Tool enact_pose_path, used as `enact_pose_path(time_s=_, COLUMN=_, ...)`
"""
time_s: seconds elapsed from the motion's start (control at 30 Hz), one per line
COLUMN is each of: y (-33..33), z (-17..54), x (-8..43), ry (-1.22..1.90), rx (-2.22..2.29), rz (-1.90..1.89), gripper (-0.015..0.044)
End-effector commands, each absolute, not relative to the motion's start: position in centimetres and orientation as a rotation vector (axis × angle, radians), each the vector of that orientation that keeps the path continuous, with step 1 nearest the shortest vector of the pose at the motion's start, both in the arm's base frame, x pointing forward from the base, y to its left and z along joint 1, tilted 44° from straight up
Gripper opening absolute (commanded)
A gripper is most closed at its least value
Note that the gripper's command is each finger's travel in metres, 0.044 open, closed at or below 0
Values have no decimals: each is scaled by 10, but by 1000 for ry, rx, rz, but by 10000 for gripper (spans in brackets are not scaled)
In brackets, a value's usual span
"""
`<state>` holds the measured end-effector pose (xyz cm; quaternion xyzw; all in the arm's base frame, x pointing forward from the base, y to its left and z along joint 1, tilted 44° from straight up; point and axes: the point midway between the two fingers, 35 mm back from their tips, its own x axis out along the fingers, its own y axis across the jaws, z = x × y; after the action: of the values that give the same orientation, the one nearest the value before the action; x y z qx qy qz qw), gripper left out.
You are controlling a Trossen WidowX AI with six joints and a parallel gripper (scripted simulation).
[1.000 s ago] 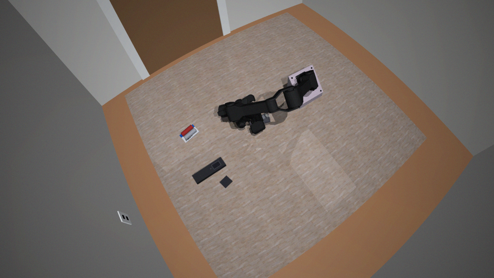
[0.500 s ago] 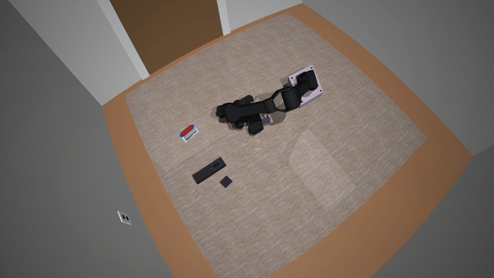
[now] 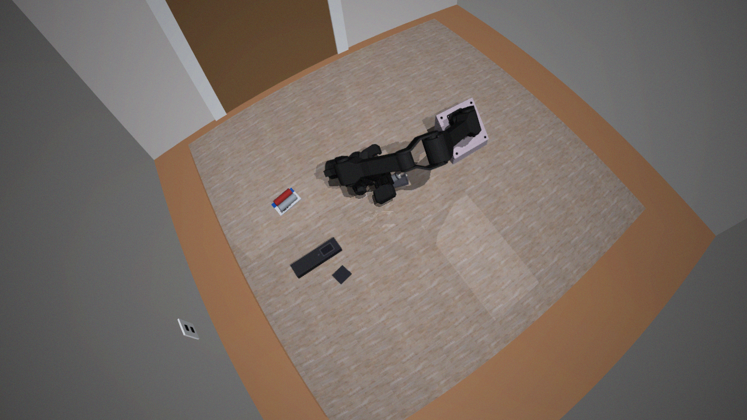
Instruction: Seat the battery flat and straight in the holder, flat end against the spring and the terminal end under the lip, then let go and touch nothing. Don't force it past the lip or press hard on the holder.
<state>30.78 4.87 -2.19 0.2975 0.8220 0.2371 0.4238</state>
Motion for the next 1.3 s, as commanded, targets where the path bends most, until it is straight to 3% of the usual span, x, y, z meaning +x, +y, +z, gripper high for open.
enact_pose_path(time_s=0.0, y=48, z=-24, x=311, ry=2041, rx=737, rz=588, gripper=76)
enact_pose_path(time_s=1.27, y=52, z=-30, x=306, ry=1899, rx=737, rz=470, gripper=76)
